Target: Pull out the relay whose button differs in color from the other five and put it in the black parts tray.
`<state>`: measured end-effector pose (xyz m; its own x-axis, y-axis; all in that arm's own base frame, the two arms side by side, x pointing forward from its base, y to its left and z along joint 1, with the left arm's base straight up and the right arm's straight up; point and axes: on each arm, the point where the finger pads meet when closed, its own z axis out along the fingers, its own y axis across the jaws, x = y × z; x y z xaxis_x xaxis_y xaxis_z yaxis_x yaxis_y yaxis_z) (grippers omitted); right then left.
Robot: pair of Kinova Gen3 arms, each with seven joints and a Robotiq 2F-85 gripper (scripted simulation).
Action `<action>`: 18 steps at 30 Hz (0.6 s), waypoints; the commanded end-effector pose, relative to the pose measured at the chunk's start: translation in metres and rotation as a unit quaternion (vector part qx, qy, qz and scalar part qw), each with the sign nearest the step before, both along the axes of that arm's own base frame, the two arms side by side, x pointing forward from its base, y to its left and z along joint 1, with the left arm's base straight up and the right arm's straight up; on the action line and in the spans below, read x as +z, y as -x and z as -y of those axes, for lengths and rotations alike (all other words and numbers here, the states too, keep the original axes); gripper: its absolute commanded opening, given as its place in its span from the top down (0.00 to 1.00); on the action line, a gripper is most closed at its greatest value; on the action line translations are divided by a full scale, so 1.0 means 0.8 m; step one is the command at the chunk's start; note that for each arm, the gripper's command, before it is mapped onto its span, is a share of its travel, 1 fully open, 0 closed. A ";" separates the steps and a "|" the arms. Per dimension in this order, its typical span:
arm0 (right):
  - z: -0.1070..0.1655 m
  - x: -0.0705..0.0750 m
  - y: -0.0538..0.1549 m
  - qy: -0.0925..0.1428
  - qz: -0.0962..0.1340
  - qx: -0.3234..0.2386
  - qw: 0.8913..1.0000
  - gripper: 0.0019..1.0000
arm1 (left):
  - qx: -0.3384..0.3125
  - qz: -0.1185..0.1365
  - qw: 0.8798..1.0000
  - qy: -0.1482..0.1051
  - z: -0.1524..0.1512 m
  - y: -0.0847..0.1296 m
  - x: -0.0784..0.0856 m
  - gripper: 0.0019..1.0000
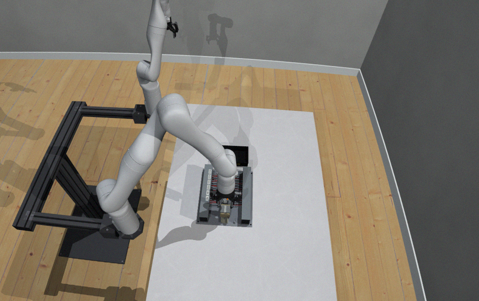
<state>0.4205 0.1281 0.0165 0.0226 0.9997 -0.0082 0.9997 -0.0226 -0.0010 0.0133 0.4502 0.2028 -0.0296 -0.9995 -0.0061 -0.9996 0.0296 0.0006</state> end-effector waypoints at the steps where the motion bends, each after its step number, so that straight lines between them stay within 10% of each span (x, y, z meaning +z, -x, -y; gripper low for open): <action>1: 0.000 0.001 -0.001 0.000 0.001 0.000 1.000 0.35 | 0.000 0.000 1.000 -0.001 0.000 0.000 0.001 0.00; 18: -0.025 0.000 -0.001 0.000 0.001 0.000 1.000 0.35 | 0.000 0.000 1.000 -0.001 0.000 0.000 0.001 0.00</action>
